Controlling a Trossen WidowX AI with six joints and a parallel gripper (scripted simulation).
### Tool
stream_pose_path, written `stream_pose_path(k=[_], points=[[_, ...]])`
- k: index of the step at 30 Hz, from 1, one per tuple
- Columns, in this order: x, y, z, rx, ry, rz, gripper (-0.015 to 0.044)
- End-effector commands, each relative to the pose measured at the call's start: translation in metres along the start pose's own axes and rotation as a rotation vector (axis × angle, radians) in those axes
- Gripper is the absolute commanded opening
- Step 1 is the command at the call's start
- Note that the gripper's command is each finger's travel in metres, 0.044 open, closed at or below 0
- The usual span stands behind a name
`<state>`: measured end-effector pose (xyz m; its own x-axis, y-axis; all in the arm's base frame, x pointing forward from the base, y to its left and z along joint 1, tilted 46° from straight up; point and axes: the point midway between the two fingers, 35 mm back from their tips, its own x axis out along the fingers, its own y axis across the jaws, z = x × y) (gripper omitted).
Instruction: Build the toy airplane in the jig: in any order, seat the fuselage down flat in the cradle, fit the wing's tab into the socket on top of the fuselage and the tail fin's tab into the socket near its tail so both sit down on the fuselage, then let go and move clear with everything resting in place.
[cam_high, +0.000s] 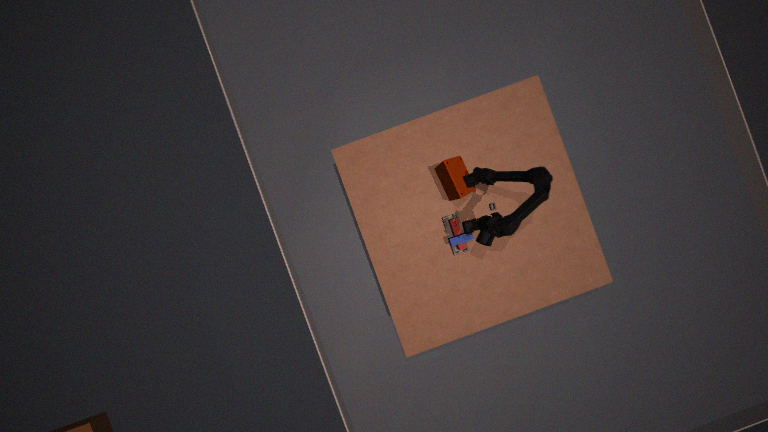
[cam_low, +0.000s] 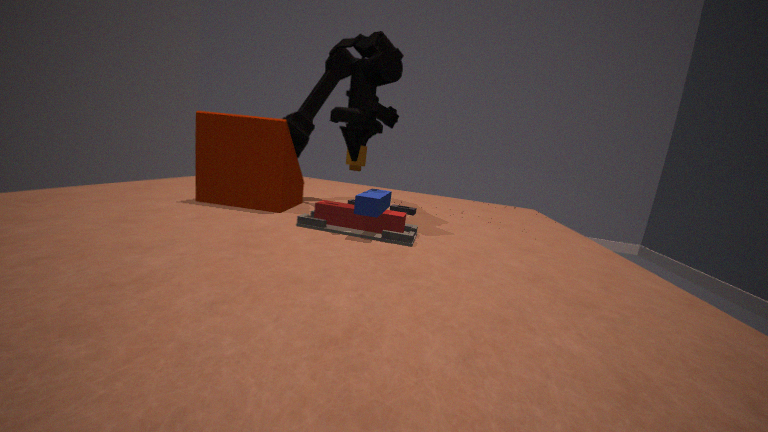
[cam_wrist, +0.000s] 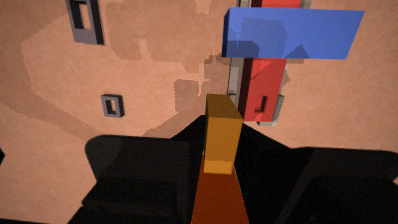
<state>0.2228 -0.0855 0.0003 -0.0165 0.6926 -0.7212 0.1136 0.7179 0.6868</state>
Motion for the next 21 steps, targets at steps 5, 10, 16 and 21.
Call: stream_pose_path(k=[5, 10, 16, 21], points=[[0.009, -0.027, -0.002, -0.015, 0.005, 0.002, 0.0000], [0.015, -0.042, -0.005, -0.024, 0.005, 0.004, 0.0000], [0.022, -0.058, -0.009, -0.034, 0.006, 0.005, 0.0000], [0.028, -0.071, -0.012, -0.041, 0.006, 0.010, 0.0000]])
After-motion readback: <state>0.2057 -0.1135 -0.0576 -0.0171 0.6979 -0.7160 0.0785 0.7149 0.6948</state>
